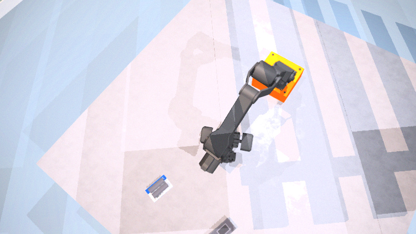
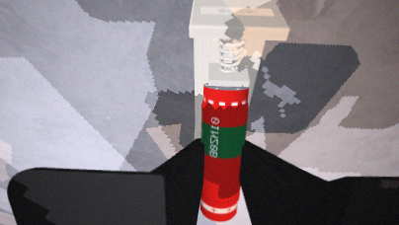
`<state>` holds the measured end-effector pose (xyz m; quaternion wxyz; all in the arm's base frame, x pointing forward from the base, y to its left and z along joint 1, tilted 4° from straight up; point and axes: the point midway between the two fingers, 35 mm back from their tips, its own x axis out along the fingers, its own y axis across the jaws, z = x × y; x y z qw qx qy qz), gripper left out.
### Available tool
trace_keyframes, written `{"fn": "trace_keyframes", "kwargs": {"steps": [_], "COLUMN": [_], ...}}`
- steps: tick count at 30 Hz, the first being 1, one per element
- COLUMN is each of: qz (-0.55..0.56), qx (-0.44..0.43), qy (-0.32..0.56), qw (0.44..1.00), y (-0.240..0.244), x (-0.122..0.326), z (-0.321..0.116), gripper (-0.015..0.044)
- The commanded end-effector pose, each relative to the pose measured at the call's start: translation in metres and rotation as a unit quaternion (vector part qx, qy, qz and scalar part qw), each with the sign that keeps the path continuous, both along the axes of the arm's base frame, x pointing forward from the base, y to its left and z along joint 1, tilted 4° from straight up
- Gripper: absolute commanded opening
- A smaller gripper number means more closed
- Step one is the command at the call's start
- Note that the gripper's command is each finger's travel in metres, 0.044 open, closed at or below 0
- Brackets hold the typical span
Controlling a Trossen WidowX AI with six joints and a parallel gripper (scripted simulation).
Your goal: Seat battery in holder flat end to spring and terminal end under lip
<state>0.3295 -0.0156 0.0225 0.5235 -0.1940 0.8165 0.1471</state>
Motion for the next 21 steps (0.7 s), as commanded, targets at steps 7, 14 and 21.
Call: {"fn": "trace_keyframes", "kwargs": {"steps": [7, 14, 21], "qz": [-0.001, -0.001, -0.001], "qx": [-0.003, -0.002, -0.002], "qy": [0.003, 0.003, 0.003], "qw": [1.000, 1.000, 1.000], "y": [0.002, 0.005, 0.007], "x": [0.005, 0.009, 0.013], "z": [-0.002, -0.002, -0.002], "gripper": [0.0062, 0.0062, 0.0062]}}
